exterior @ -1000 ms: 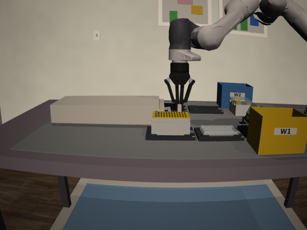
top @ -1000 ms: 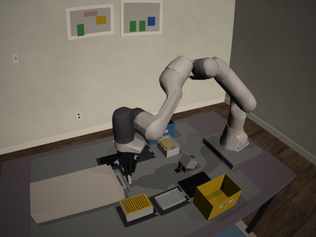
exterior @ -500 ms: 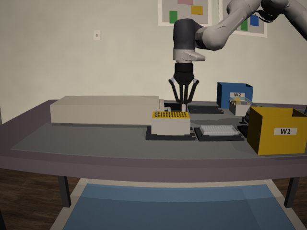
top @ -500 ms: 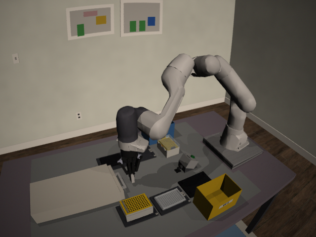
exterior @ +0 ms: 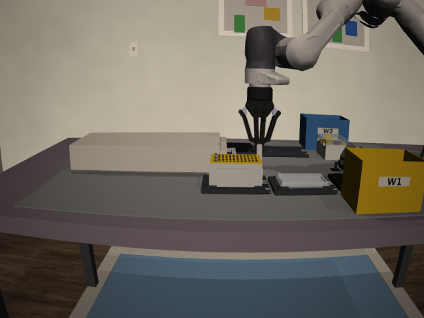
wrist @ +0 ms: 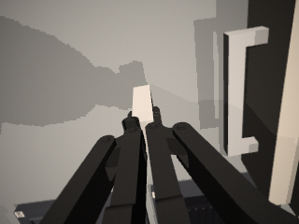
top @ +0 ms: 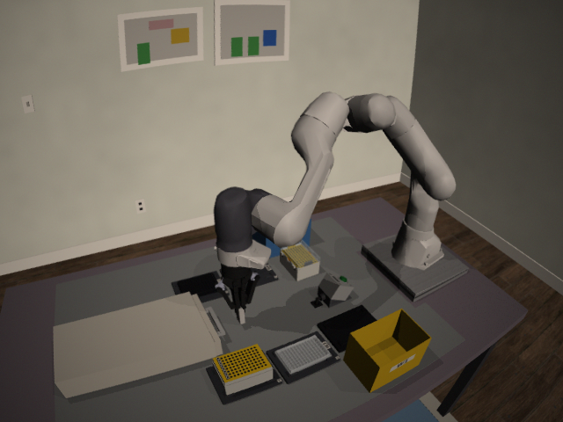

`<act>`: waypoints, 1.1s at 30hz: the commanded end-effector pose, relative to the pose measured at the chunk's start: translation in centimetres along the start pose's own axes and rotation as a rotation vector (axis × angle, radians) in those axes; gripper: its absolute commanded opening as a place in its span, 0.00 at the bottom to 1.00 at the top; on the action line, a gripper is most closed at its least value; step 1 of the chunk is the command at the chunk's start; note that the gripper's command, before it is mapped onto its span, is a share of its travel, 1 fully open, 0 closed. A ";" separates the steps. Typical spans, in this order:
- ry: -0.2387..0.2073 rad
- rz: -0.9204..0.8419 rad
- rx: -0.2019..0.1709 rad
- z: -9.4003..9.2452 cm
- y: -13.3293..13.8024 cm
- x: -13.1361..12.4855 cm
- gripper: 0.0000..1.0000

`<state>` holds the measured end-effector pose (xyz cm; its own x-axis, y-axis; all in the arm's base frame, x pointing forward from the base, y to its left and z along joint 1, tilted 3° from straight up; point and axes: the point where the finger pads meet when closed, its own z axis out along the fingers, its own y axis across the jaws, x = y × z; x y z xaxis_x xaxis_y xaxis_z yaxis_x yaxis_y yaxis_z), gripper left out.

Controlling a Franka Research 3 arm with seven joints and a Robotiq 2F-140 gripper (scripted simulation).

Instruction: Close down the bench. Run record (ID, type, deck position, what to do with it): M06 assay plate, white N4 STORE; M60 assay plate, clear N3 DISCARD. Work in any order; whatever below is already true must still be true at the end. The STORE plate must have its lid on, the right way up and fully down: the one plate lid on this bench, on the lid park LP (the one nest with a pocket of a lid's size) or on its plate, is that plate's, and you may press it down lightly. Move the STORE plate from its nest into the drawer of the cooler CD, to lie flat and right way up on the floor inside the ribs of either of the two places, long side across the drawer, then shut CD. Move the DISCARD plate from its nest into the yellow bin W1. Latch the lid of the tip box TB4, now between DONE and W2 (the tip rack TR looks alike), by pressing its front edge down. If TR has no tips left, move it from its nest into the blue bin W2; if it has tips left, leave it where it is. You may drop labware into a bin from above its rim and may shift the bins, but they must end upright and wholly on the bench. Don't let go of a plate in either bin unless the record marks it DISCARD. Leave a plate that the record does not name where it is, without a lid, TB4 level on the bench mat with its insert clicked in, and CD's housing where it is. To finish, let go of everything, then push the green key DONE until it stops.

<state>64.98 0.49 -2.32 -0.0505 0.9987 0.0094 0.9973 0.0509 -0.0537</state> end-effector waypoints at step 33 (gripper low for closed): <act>0.004 0.012 -0.008 -2.8 0.0 0.1 0.00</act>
<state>65.30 0.58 0.19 -0.0344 0.9993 0.0121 0.9986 0.0349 -0.0402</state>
